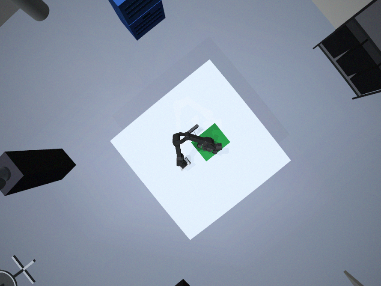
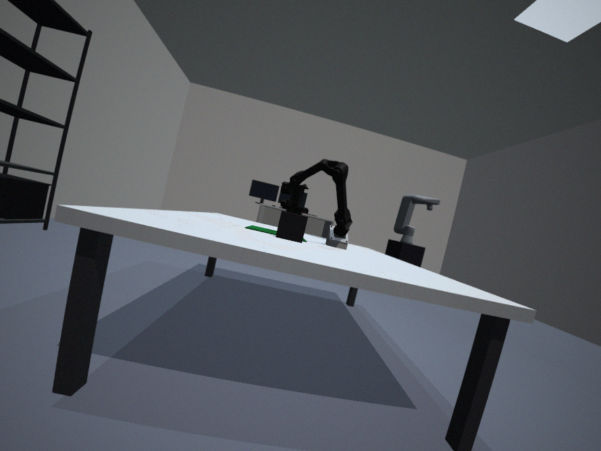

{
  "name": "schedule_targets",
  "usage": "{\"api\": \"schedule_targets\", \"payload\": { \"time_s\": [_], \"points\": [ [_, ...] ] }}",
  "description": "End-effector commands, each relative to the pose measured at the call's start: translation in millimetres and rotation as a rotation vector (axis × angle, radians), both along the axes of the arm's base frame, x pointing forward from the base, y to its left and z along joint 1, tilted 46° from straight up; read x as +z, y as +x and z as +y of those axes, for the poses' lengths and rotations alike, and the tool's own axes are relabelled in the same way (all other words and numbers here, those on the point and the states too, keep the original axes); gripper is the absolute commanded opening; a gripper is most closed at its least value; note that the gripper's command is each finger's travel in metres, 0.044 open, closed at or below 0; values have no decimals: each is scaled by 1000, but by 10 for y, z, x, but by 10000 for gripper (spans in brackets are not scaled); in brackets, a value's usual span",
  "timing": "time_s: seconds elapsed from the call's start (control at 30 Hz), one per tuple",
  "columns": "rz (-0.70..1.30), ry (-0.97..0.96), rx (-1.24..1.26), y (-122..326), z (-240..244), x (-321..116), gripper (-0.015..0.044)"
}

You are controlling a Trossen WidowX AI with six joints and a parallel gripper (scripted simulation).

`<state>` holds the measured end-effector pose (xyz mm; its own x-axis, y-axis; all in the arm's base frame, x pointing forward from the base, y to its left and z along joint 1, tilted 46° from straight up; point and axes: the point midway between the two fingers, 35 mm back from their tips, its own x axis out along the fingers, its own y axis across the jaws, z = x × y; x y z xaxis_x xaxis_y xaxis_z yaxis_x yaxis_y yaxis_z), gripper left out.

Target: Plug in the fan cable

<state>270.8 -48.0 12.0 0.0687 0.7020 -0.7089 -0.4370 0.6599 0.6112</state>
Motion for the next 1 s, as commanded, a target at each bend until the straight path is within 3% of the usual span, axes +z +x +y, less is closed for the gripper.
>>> {"api": "schedule_targets", "payload": {
  "time_s": [0.0, 0.4, 0.97],
  "points": [
    [82, 13, -86, 3, 90, 94, 0],
    [350, 44, -353, -7, 356, 341, 0],
    [357, 45, -359, -53, 363, 357, 0]
  ]
}}
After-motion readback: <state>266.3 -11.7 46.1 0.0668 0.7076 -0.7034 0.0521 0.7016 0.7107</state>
